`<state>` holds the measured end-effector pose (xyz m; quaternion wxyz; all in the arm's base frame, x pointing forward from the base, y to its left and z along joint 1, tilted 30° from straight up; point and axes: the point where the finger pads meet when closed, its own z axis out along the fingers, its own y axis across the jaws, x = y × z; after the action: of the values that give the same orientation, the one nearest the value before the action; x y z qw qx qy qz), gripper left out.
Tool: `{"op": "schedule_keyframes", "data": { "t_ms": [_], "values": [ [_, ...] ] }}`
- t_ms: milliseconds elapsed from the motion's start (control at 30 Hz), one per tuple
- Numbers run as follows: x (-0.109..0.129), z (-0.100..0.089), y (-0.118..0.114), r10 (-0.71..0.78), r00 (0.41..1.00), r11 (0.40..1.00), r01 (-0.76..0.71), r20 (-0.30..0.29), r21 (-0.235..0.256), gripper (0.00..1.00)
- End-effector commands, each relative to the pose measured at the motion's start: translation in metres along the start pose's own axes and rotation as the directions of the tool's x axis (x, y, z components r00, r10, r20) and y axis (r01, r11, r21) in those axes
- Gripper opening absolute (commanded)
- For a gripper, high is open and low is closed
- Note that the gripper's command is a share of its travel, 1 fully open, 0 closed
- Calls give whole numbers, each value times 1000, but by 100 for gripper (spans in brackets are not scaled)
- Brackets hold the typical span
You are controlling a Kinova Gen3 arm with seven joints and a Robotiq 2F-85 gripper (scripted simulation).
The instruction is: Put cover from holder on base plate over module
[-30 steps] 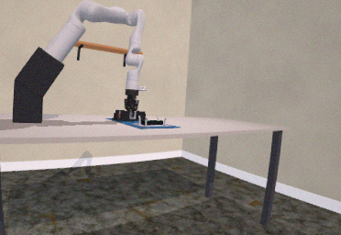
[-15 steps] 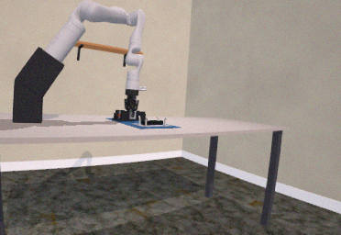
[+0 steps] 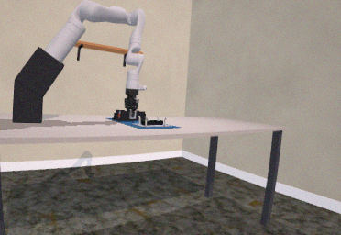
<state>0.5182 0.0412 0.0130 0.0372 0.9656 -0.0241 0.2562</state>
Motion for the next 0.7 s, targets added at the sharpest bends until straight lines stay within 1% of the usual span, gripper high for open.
{"op": "schedule_keyframes", "data": {
  "t_ms": [0,167,433,667],
  "values": [
    [1,-13,0,-2,1000,1000,2,-1,0,0],
    [1,-28,0,-2,1000,1000,2,-1,0,0],
    [0,-26,0,2,1000,1000,-2,0,1,0],
    [0,-47,0,2,1000,1000,-2,0,1,0]
  ]
}}
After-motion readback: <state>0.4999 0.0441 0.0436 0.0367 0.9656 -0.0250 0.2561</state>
